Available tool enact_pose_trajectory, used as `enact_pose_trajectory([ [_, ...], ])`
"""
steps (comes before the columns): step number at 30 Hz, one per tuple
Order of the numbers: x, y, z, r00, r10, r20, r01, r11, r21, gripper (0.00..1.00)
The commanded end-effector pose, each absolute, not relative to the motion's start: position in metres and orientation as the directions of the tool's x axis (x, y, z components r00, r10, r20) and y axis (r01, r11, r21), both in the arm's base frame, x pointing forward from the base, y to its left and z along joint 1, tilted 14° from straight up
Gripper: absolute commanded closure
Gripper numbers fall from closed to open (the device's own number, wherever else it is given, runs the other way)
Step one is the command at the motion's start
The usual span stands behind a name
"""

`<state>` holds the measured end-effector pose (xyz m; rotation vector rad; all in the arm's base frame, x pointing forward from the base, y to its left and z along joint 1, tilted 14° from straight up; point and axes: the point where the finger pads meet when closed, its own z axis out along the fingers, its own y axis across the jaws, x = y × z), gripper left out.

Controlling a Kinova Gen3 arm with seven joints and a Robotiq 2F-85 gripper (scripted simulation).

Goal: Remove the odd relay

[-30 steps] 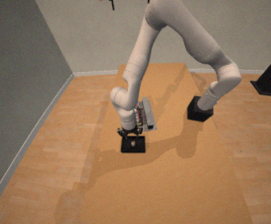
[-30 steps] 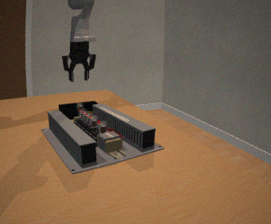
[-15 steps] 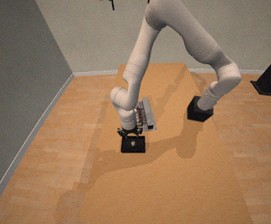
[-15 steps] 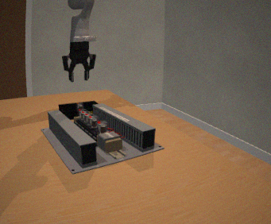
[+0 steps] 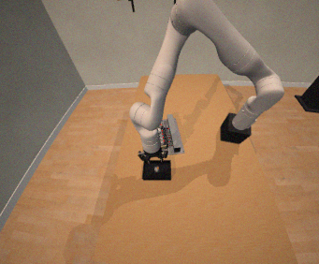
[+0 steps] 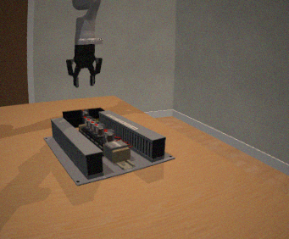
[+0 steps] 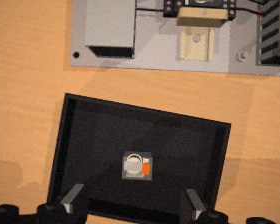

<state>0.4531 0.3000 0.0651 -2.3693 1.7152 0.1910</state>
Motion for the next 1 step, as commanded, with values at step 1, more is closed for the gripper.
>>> enact_pose_trajectory([
  [1, 0.4537, 0.3000, 0.0660, 0.314, -0.922, -0.226, -0.949, -0.300, -0.095, 0.39],
])
